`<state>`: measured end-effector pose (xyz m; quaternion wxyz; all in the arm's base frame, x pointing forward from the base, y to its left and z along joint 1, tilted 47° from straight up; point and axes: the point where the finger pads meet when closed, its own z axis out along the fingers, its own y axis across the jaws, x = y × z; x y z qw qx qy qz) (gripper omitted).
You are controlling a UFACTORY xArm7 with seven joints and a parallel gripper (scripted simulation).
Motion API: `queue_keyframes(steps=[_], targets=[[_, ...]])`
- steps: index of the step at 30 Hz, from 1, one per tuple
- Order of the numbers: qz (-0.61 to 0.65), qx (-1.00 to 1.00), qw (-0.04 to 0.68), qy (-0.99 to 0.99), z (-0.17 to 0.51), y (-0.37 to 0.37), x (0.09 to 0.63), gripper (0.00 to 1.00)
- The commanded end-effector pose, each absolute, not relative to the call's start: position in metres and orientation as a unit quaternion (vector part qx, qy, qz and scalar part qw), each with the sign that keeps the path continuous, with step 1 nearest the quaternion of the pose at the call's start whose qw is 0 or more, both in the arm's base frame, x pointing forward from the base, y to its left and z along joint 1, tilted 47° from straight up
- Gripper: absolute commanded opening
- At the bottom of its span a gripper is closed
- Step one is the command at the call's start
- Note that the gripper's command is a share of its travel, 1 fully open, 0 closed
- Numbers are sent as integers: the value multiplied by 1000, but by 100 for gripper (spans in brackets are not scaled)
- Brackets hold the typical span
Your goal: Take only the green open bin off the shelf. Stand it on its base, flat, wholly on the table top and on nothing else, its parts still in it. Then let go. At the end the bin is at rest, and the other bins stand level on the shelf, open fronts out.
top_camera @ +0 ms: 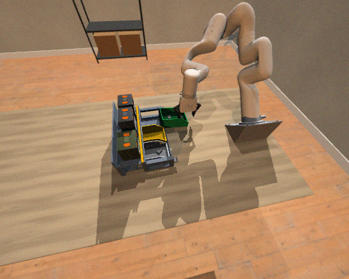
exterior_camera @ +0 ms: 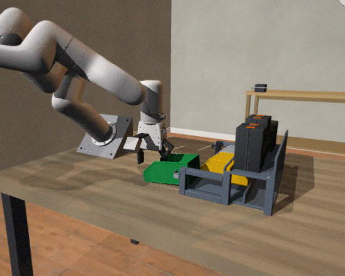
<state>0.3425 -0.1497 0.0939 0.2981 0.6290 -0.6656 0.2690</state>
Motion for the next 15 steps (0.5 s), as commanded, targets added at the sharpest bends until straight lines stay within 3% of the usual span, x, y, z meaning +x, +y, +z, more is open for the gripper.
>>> queue_keyframes(steps=[1, 15], targets=[[271, 631, 295, -664, 125, -116, 347, 100], [271, 631, 295, -665, 134, -106, 348, 100]])
